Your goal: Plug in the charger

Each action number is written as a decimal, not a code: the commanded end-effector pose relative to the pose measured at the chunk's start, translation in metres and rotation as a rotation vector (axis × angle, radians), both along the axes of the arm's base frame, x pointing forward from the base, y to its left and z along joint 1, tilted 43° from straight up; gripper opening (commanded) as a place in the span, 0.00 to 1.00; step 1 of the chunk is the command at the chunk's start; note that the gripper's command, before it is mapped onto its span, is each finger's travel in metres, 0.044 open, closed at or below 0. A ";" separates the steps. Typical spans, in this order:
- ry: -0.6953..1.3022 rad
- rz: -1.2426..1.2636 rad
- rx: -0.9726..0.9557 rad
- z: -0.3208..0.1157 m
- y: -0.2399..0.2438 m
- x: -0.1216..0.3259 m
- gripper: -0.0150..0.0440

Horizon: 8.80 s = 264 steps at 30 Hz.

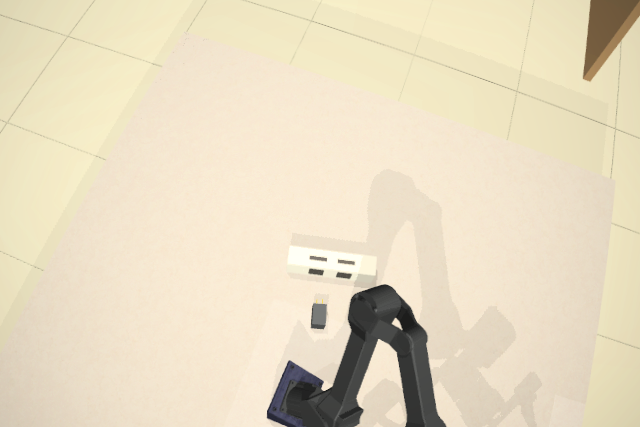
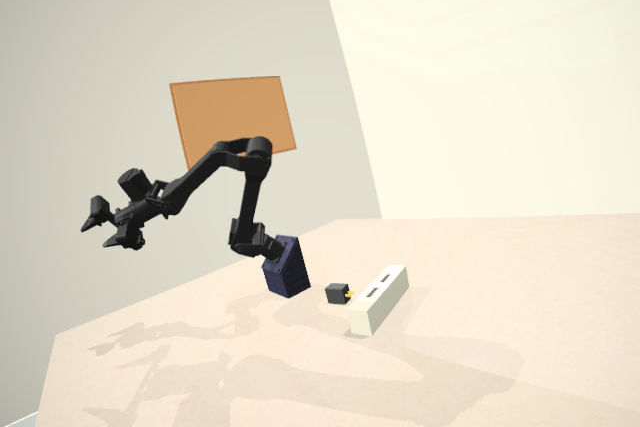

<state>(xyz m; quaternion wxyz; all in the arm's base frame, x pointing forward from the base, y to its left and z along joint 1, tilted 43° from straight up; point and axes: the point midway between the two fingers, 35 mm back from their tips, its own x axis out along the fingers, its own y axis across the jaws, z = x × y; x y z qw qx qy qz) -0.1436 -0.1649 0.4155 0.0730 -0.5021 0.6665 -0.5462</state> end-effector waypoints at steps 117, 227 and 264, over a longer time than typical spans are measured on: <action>-1.259 0.756 0.656 -0.199 -0.159 0.258 1.00; -0.743 0.266 1.309 -0.425 0.127 0.375 1.00; -0.541 0.351 1.159 -0.446 0.153 0.350 1.00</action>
